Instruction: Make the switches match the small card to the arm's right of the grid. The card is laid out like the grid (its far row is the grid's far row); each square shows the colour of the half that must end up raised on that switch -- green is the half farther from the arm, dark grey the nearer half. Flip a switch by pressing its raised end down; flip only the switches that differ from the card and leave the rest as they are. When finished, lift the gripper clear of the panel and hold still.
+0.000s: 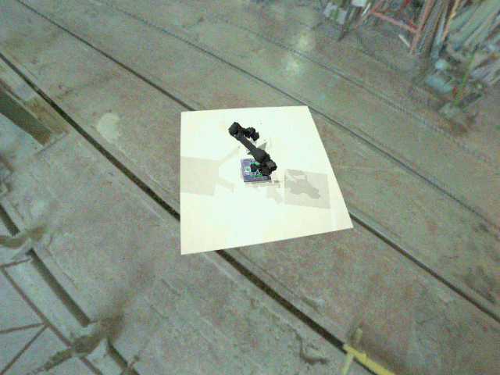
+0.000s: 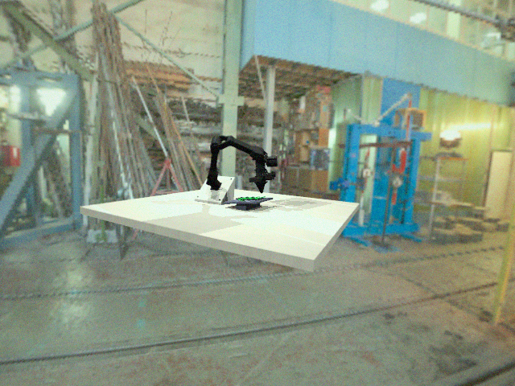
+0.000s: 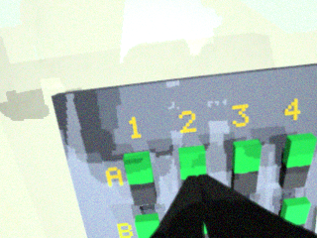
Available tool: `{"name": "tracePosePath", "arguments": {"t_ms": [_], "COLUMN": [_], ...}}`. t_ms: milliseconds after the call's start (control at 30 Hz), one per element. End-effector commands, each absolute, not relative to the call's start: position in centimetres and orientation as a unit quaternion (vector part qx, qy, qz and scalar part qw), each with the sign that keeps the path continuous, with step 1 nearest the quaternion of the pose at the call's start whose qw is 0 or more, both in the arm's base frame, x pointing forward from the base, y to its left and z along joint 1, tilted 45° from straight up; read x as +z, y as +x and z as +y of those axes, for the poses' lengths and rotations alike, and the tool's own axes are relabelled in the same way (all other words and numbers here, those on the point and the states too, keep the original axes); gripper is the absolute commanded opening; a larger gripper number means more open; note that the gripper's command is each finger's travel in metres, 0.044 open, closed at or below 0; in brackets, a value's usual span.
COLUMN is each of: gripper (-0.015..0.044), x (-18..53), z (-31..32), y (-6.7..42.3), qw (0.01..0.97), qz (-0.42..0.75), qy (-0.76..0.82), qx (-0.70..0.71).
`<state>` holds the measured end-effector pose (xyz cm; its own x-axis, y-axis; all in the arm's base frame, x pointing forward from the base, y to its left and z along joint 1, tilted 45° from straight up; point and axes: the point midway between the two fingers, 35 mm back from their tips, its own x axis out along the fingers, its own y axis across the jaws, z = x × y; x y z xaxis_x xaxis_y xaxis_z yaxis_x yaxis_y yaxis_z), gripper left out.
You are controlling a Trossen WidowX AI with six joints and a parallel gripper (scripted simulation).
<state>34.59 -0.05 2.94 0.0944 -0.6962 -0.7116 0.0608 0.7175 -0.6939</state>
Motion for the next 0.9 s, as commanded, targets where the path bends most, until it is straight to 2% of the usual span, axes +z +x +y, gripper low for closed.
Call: {"name": "tracePosePath", "arguments": {"t_ms": [0,867], "gripper": [0.0000,0.0000], "x": [2.48,1.51], "z": [-0.60,-1.58], "y": [34.49,34.66], "qw": [0.689,0.689], "qz": [0.618,0.617], "qy": [-0.262,-0.262], "qx": [-0.274,-0.274]}}
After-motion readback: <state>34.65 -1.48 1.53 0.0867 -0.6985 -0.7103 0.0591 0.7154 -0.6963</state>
